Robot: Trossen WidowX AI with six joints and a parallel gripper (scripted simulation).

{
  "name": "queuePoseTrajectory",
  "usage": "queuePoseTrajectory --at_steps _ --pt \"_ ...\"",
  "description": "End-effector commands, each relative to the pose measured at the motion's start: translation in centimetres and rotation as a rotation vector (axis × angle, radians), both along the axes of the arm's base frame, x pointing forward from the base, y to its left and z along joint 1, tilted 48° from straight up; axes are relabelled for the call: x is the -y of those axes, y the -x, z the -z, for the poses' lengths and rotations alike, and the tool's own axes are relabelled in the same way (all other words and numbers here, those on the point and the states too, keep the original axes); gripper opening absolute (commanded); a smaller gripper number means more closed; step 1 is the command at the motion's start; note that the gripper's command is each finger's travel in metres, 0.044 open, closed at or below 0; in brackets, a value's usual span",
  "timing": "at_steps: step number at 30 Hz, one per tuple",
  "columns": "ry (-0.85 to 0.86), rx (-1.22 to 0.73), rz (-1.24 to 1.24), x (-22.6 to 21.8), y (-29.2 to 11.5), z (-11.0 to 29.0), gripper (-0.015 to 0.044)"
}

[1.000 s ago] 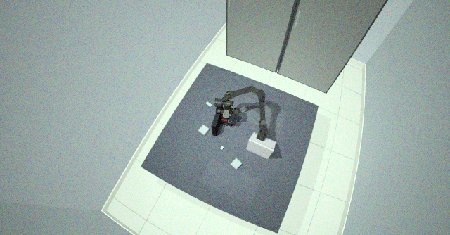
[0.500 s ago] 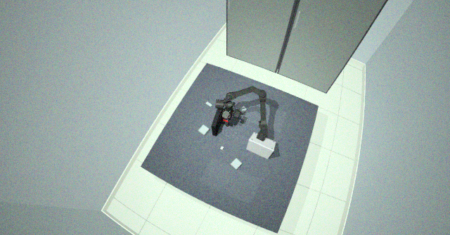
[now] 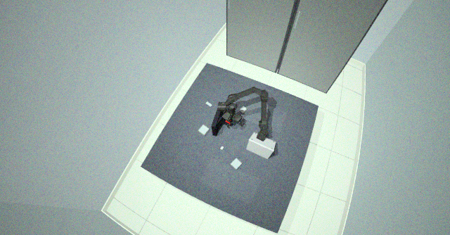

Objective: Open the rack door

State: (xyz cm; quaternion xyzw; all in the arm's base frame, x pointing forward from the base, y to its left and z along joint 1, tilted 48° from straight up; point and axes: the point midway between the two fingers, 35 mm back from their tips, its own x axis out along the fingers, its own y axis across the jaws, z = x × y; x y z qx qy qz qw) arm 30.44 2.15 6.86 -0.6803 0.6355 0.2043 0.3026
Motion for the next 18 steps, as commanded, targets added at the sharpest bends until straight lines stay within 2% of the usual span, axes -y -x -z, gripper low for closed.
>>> queuePoseTrajectory --at_steps 1,18 --pt "-0.018 0.073 0.053 -0.2 0.3 0.2 0.002" --pt "-0.047 0.258 0.221 -1.0 3.1 1.6 0.002"
